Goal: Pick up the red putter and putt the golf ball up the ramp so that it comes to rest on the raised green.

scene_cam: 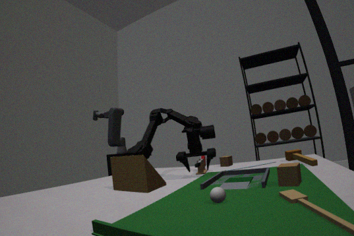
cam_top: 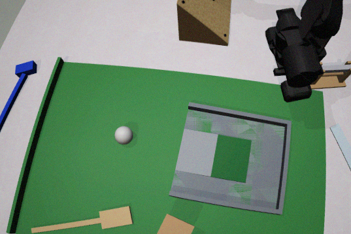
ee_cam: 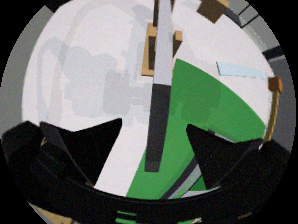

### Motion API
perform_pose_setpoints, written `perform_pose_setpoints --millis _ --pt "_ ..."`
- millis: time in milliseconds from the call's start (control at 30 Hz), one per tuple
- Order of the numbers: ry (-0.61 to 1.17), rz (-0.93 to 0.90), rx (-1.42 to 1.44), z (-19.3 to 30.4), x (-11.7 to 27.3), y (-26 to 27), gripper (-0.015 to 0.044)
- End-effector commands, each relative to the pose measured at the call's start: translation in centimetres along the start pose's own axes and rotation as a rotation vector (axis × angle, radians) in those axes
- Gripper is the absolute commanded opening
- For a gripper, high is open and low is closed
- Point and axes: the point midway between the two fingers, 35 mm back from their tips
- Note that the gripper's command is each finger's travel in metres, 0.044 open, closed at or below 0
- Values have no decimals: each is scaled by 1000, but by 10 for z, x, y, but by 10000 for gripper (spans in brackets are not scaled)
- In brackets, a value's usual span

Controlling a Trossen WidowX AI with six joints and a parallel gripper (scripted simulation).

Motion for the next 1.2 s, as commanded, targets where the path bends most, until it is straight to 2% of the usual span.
perform_pose_setpoints --millis 0,400,633,767,1167 --pt "0 0 0 0 0 0 361" --pt "0 0 0 0 0 0 46" --pt "0 0 0 0 0 0 0" --pt "3 0 -4 0 5 -1 0" --pt "21 5 -59 -9 57 -5 0"
Point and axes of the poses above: the point midway between the two fingers, 35 mm back from their tips, its own x axis back along the fingers, its own y axis across the jaws, z = x × y, and after that the axes turned 13 degrees about x, right-handed
